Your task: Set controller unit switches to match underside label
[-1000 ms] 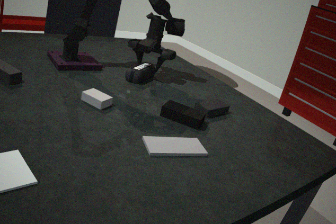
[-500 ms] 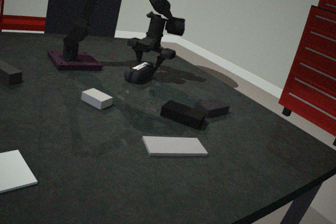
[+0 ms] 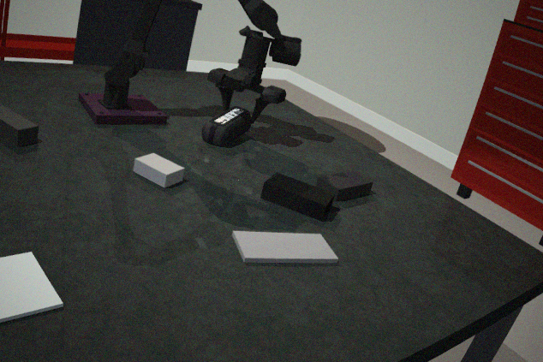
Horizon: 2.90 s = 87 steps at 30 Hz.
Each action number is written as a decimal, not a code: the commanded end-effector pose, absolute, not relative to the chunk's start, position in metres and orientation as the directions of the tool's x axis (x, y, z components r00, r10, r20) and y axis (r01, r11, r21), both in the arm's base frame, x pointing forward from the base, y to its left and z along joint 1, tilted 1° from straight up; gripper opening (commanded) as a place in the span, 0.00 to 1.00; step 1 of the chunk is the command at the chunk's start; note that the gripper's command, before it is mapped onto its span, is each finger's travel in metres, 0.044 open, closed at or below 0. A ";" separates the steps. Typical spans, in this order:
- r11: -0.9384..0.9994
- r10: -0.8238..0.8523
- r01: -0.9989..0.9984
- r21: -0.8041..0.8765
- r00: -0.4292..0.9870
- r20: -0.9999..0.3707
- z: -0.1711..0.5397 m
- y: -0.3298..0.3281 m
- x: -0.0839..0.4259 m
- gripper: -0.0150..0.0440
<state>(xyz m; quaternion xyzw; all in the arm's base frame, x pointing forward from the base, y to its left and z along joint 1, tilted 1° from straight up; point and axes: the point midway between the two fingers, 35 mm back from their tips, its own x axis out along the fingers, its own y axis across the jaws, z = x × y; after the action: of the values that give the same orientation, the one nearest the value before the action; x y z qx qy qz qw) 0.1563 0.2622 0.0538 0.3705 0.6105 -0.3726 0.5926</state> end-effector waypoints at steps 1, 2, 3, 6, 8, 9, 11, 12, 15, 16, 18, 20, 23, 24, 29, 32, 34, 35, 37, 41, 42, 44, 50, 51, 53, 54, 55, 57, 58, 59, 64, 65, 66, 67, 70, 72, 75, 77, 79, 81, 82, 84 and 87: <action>0.450 0.023 0.893 0.001 -0.010 -1.000 0.062 0.263 0.159 0.82; 0.450 0.023 0.893 0.001 -0.010 -1.000 0.063 0.262 0.159 0.82; 0.450 0.023 0.893 0.001 -0.010 -1.000 0.064 0.262 0.159 0.82; 0.450 0.023 0.893 0.001 -0.010 -1.000 0.067 0.261 0.160 0.82; 0.450 0.022 0.893 0.001 -0.010 -1.000 0.068 0.260 0.160 0.82; 0.450 0.022 0.893 0.001 -0.010 -1.000 0.069 0.260 0.160 0.82; 0.450 0.022 0.893 0.001 -0.010 -1.000 0.070 0.259 0.160 0.82; 0.450 0.022 0.893 0.001 -0.010 -1.000 0.071 0.259 0.161 0.82; 0.450 0.022 0.893 0.001 -0.010 -1.000 0.073 0.258 0.161 0.82; 0.450 0.022 0.893 0.001 -0.010 -1.000 0.074 0.257 0.161 0.82; 0.450 0.022 0.893 0.001 -0.010 -1.000 0.075 0.257 0.162 0.82; 0.450 0.022 0.893 0.001 -0.010 -1.000 0.076 0.256 0.162 0.82; 0.450 0.022 0.893 0.001 -0.010 -1.000 0.078 0.255 0.163 0.82; 0.450 0.022 0.893 0.001 -0.010 -1.000 0.079 0.255 0.163 0.82; 0.450 0.022 0.893 0.001 -0.010 -1.000 0.082 0.253 0.164 0.82; 0.450 0.022 0.893 0.001 -0.010 -1.000 0.082 0.252 0.164 0.82; 0.450 0.022 0.893 0.001 -0.010 -1.000 0.083 0.250 0.163 0.82; 0.450 0.022 0.893 0.001 -0.010 -1.000 0.083 0.249 0.163 0.82; 0.450 0.022 0.893 0.001 -0.010 -1.000 0.085 0.247 0.164 0.82; 0.450 0.021 0.893 0.001 -0.010 -1.000 0.087 0.246 0.164 0.82; 0.450 0.021 0.893 0.001 -0.010 -1.000 0.088 0.245 0.165 0.82; 0.450 0.021 0.893 0.001 -0.010 -1.000 0.088 0.245 0.165 0.82; 0.450 0.021 0.893 0.001 -0.010 -1.000 0.091 0.243 0.166 0.82; 0.450 0.021 0.893 0.001 -0.010 -1.000 0.092 0.243 0.166 0.82; 0.450 0.021 0.893 0.001 -0.010 -1.000 0.093 0.242 0.166 0.82; 0.450 0.021 0.893 0.001 -0.010 -1.000 0.094 0.241 0.167 0.82; 0.450 0.021 0.893 0.001 -0.010 -1.000 0.094 0.241 0.167 0.82; 0.450 0.021 0.893 0.001 -0.010 -1.000 0.096 0.240 0.167 0.82; 0.450 0.021 0.893 0.001 -0.010 -1.000 0.096 0.239 0.168 0.82; 0.450 0.021 0.893 0.001 -0.010 -1.000 0.097 0.239 0.168 0.82; 0.450 0.021 0.893 0.001 -0.009 -1.000 0.100 0.237 0.169 0.82; 0.450 0.021 0.893 0.001 -0.009 -1.000 0.101 0.236 0.169 0.82; 0.450 0.021 0.893 0.001 -0.009 -1.000 0.101 0.236 0.170 0.82; 0.450 0.021 0.893 0.001 -0.009 -1.000 0.102 0.235 0.170 0.82; 0.450 0.020 0.893 0.001 -0.009 -1.000 0.104 0.234 0.171 0.82; 0.450 0.020 0.893 0.001 -0.009 -1.000 0.105 0.233 0.171 0.82; 0.450 0.020 0.893 0.001 -0.009 -1.000 0.106 0.231 0.172 0.82; 0.450 0.020 0.893 0.001 -0.009 -1.000 0.108 0.230 0.172 0.82; 0.450 0.020 0.893 0.001 -0.009 -1.000 0.109 0.229 0.173 0.82; 0.450 0.020 0.893 0.001 -0.009 -1.000 0.110 0.228 0.174 0.82; 0.450 0.020 0.893 0.001 -0.009 -1.000 0.110 0.227 0.174 0.82; 0.450 0.020 0.893 0.001 -0.009 -1.000 0.111 0.226 0.174 0.82; 0.450 0.020 0.893 0.001 -0.009 -1.000 0.113 0.225 0.175 0.82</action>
<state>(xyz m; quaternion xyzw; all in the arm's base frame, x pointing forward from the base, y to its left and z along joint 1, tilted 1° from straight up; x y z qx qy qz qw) 0.1726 0.2267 0.1071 0.3712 0.6108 -0.3708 0.5930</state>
